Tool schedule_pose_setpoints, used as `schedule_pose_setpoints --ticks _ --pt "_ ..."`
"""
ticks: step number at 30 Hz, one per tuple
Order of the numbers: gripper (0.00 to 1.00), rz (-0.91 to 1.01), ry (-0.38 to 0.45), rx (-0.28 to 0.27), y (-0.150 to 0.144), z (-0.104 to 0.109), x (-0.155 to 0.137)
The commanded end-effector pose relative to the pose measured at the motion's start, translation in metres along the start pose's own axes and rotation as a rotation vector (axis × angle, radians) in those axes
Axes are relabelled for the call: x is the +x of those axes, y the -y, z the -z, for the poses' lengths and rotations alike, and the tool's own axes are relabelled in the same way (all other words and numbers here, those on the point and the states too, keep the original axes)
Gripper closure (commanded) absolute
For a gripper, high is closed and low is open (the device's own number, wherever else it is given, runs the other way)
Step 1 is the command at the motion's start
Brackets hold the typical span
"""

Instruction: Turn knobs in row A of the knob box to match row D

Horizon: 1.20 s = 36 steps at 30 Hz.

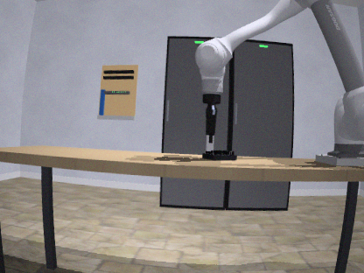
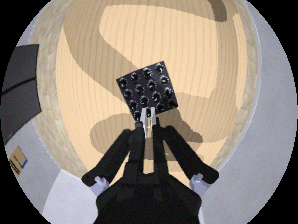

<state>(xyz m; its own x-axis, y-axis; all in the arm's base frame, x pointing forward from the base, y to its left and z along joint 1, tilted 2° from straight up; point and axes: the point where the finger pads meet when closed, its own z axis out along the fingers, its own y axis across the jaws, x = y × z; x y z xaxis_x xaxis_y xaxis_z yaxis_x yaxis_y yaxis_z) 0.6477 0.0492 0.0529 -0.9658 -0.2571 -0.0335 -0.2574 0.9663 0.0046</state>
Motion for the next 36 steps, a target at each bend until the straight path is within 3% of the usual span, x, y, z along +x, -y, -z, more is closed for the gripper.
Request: schedule_pose_setpoints --ticks 1,36 --pt "0.95 -0.098 -0.002 0.001 -0.0004 -0.0039 0.0019" --pt "0.95 -0.896 -0.002 0.001 -0.0004 -0.0039 0.0019"
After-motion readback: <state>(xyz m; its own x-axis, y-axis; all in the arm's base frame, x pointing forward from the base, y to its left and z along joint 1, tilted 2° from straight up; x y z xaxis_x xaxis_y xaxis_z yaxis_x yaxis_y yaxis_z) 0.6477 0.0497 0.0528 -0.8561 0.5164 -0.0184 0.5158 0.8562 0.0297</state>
